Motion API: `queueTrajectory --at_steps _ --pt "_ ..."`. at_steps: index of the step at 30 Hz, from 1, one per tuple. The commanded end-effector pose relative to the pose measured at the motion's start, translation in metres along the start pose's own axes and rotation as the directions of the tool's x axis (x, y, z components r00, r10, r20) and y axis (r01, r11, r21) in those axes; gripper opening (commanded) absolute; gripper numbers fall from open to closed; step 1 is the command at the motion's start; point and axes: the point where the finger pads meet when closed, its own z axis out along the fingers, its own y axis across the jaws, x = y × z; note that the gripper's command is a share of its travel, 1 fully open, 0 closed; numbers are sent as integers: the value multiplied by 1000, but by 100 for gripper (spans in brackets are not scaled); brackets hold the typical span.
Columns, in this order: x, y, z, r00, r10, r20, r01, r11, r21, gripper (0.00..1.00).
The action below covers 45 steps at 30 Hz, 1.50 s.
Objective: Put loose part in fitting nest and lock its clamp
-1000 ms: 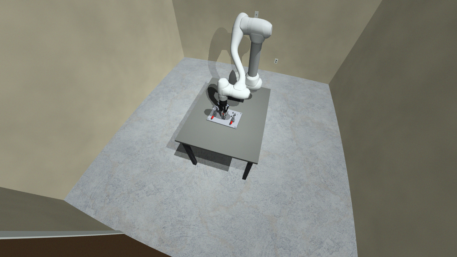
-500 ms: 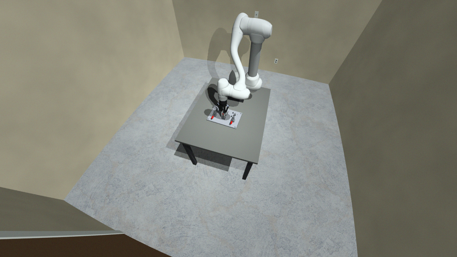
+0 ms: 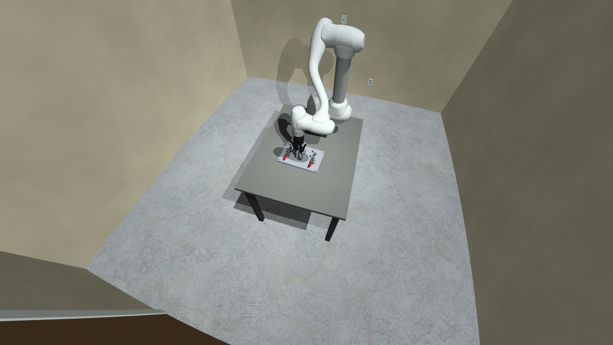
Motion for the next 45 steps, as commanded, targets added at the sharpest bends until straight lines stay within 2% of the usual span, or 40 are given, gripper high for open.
queueTrajectory --at_steps 1,45 --pt "3 0 1 1000 0 -1 0 1000 0 10" --pt "33 0 26 1000 0 -1 0 1000 0 10"
